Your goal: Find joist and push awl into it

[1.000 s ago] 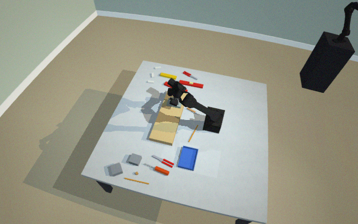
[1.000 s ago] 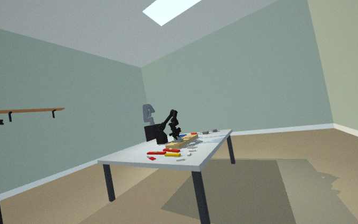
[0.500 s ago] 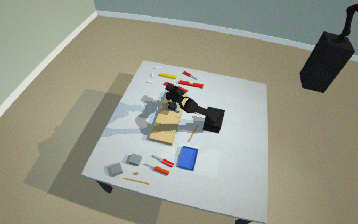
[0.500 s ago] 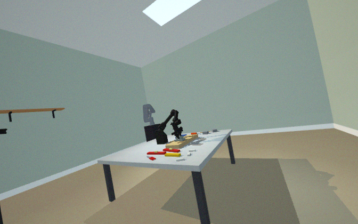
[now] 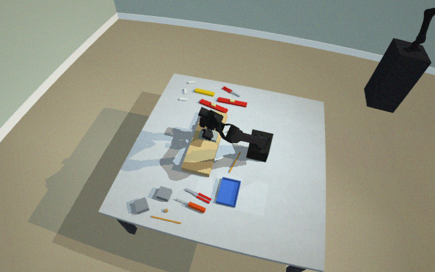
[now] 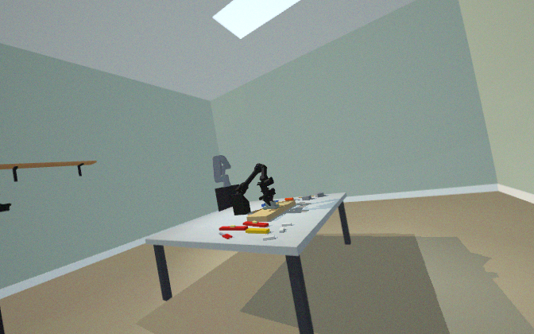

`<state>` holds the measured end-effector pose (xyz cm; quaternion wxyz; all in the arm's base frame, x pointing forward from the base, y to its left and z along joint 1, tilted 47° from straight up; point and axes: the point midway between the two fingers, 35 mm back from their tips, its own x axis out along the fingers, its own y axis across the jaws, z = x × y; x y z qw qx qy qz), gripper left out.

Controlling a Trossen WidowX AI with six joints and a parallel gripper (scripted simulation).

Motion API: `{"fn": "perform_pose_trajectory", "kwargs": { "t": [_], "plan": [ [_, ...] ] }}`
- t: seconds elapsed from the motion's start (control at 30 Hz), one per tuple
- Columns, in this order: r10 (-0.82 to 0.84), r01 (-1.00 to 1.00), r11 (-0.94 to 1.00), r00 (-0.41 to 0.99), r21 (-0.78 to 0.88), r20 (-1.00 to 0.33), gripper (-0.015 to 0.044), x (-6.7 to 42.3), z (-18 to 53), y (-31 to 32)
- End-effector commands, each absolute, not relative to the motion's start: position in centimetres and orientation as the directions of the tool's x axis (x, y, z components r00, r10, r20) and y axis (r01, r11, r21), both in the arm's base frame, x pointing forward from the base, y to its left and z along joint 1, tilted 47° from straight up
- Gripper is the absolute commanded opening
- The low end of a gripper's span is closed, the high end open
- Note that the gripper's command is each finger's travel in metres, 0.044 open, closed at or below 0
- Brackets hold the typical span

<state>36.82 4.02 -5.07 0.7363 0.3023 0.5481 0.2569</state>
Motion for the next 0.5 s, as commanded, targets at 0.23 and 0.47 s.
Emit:
{"fn": "perform_pose_trajectory", "kwargs": {
  "t": [0.23, 0.47],
  "plan": [
    [0.712, -0.049, 0.683, 0.266, 0.729, -0.65, 0.0, 36.6, -2.4, 6.6],
    [0.713, -0.049, 0.682, 0.266, 0.729, -0.649, 0.0, 36.5, -0.8, 8.1]
  ]
}}
